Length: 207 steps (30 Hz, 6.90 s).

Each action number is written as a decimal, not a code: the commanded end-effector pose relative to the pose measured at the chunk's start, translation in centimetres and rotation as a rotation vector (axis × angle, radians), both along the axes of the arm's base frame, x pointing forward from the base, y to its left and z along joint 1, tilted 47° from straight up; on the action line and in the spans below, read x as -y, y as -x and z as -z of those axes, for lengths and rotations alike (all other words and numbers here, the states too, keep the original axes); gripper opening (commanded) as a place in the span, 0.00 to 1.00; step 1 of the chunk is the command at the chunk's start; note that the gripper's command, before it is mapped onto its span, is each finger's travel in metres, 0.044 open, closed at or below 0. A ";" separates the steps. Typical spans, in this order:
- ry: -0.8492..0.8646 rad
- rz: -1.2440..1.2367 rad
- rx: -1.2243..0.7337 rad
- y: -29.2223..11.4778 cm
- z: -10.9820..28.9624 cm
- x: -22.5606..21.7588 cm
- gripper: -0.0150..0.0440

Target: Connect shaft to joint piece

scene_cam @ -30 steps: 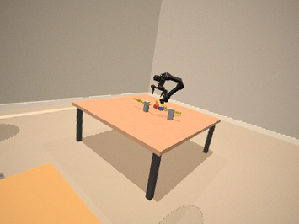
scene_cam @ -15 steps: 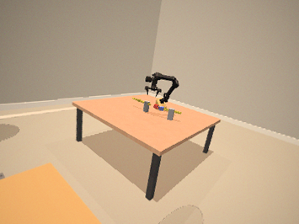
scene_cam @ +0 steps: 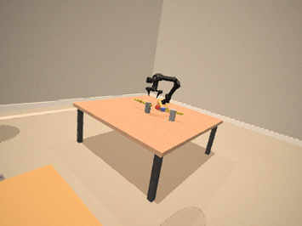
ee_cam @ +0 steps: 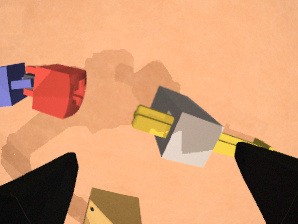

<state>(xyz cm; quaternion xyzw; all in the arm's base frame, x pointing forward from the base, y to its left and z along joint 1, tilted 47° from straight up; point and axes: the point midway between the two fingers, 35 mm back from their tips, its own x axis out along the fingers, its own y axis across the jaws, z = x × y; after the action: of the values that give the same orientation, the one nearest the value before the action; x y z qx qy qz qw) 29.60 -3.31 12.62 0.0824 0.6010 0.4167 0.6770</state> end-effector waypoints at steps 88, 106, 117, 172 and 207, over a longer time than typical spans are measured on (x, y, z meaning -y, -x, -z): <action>0.167 1.458 -1.153 0.9 6.6 -7.4 1.00; 0.165 1.456 -1.156 2.3 1.6 -12.2 1.00; 0.164 1.456 -1.156 2.3 2.9 -13.1 1.00; 0.164 1.455 -1.156 2.4 4.0 -13.9 0.56; 0.164 1.455 -1.156 2.4 4.0 -13.9 0.56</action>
<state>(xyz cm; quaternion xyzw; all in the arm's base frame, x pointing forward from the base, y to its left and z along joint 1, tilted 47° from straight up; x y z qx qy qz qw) 27.24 10.56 8.67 0.5844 0.6718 -0.2596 0.3738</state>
